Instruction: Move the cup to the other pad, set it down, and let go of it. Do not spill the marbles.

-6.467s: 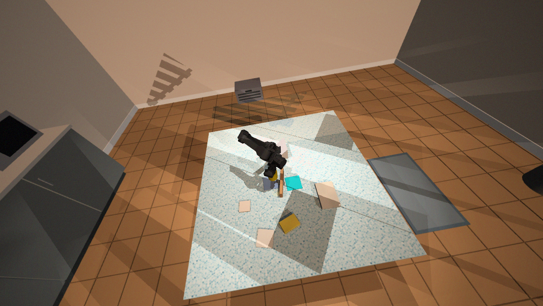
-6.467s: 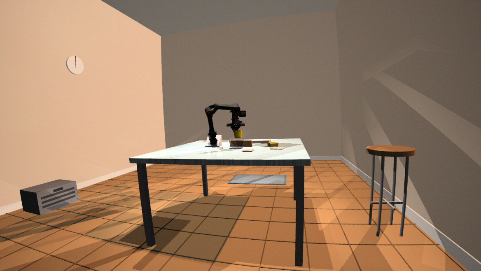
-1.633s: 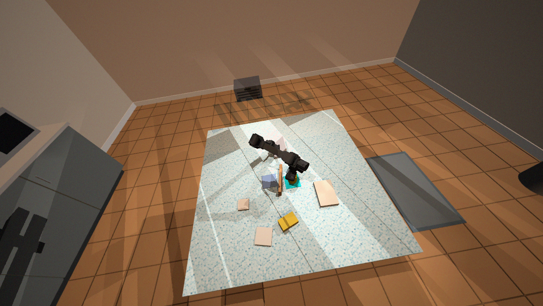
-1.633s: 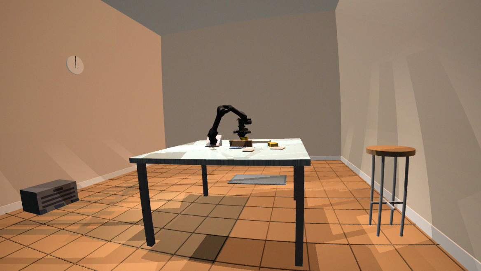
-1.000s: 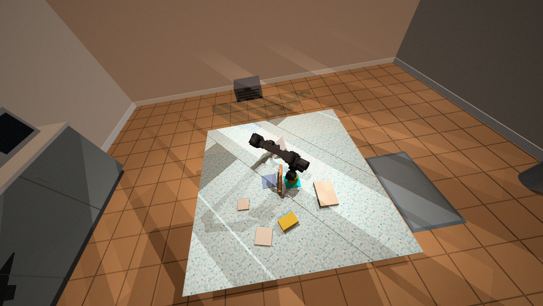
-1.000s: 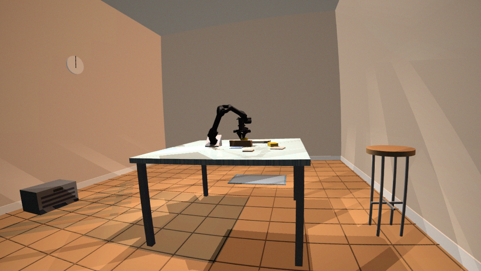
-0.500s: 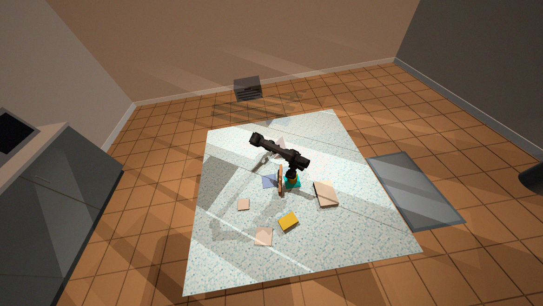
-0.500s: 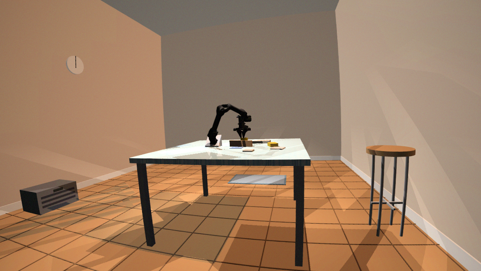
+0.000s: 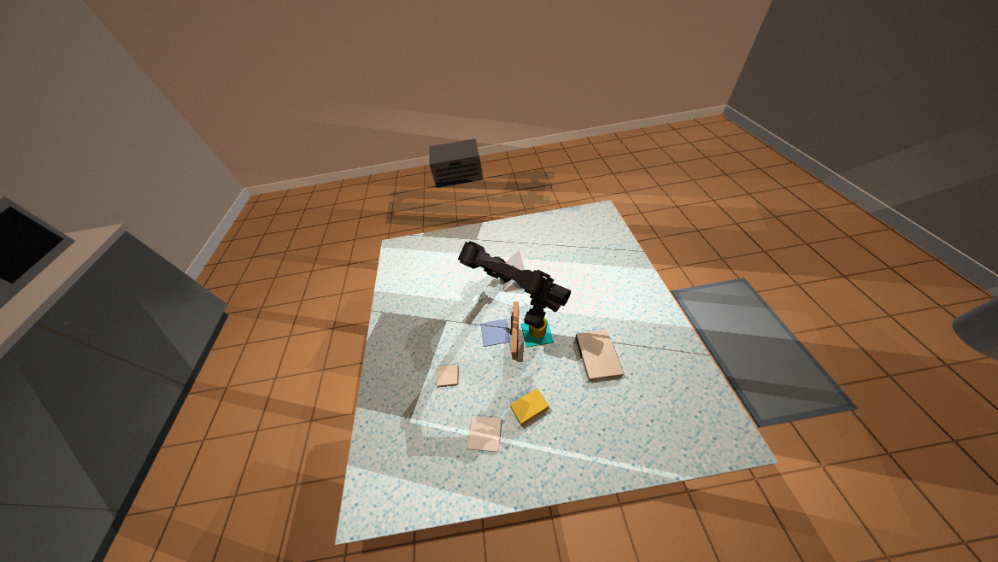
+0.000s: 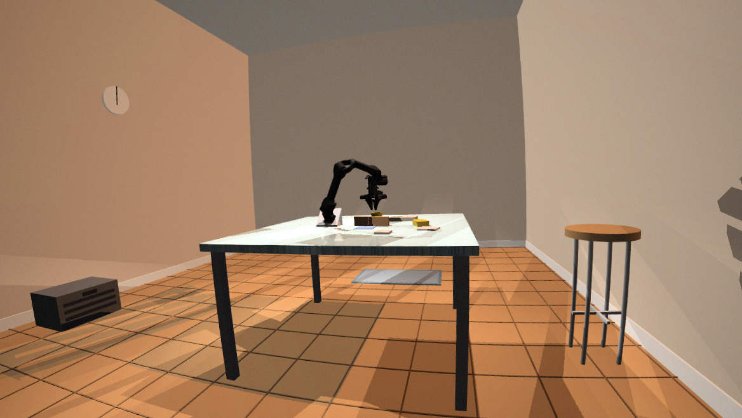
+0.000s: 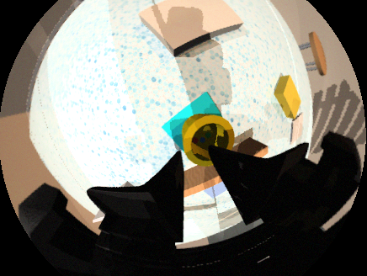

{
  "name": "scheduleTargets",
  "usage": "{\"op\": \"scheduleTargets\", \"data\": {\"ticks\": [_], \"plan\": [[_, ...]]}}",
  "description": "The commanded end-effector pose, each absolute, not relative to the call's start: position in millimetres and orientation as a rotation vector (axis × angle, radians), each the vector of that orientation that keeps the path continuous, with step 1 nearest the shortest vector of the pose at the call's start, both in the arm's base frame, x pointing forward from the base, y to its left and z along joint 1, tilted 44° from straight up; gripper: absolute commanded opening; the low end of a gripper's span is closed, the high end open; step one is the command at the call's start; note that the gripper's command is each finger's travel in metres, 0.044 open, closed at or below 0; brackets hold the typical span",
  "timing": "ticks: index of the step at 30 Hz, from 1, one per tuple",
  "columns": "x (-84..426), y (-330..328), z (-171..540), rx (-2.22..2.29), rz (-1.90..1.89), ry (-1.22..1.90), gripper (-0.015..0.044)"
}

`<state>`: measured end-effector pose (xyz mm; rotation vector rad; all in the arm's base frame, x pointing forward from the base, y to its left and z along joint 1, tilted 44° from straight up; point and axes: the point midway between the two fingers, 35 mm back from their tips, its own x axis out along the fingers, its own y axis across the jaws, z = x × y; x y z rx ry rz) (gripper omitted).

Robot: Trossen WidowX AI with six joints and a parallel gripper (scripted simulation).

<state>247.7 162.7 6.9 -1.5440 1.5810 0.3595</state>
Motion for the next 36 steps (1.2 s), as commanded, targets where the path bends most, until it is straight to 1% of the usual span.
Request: {"op": "scheduleTargets", "data": {"ticks": [1, 12, 32, 36], "plan": [[247.0, 165.8, 10.3, -1.536, 0.359, 1.584, 0.0147], [247.4, 165.6, 9.9, -1.544, 0.360, 1.581, 0.0435], [242.3, 204.7, 51.5, -1.536, 0.361, 1.585, 0.0440], [243.2, 204.3, 51.5, -1.542, 0.363, 1.576, 0.0440]]}}
